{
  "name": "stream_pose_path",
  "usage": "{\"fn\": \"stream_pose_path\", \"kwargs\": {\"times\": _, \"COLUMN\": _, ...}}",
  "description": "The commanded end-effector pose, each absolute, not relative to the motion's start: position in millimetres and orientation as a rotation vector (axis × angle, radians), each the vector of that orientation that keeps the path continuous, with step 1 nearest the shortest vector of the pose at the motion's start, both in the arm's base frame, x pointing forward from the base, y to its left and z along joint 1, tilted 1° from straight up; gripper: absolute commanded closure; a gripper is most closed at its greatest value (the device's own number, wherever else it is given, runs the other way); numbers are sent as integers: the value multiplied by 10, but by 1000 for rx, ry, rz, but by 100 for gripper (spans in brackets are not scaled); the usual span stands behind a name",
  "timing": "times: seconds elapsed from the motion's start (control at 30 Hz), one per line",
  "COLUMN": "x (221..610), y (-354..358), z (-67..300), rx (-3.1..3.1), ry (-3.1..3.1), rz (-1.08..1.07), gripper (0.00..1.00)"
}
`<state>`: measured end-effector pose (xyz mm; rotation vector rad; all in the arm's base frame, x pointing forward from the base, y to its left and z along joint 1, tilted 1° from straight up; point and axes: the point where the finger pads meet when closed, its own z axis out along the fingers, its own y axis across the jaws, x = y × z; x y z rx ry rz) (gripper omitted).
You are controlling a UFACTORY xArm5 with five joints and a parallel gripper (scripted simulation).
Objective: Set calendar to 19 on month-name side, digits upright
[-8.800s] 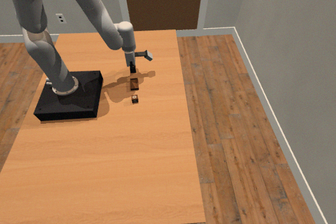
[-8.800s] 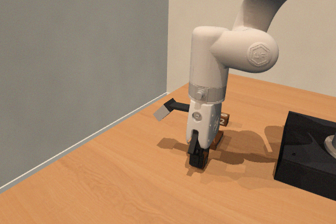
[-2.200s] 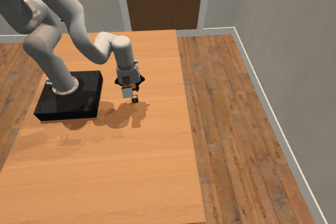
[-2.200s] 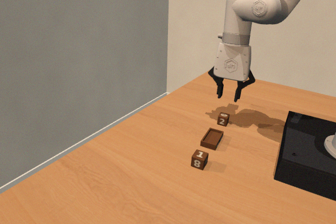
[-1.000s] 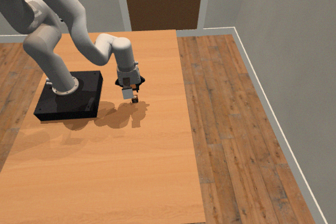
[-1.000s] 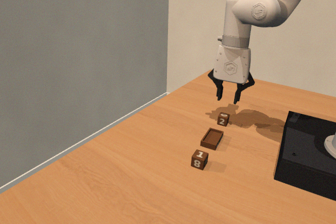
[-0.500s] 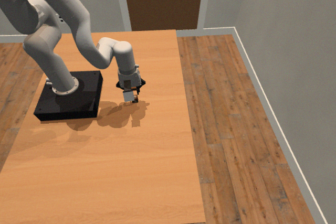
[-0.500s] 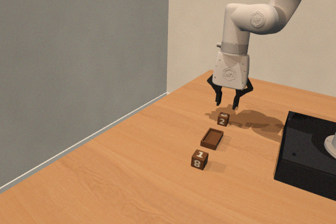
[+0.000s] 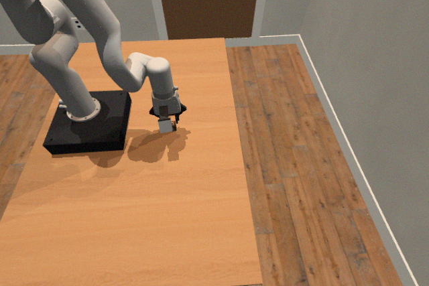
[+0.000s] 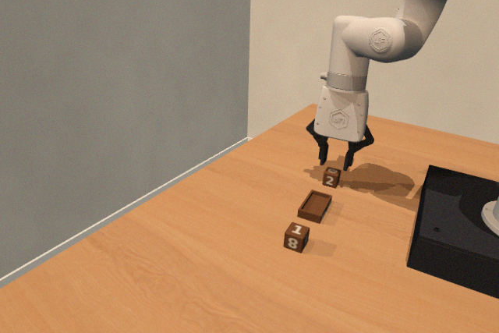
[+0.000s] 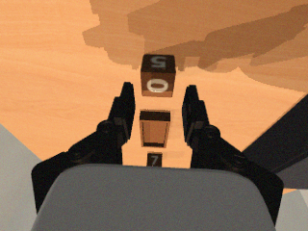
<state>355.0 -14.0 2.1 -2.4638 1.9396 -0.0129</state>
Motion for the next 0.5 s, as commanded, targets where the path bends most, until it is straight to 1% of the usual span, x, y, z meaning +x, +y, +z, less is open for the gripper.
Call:
{"fn": "stream_pose_path", "kwargs": {"times": 0.0, "x": 3564, "y": -139, "z": -4, "rx": -2462, "ry": 1938, "rz": -17, "gripper": 51}}
{"fn": "stream_pose_path", "kwargs": {"times": 0.47, "x": 3566, "y": -138, "z": -39, "rx": -2462, "ry": 1938, "rz": -17, "gripper": 51}}
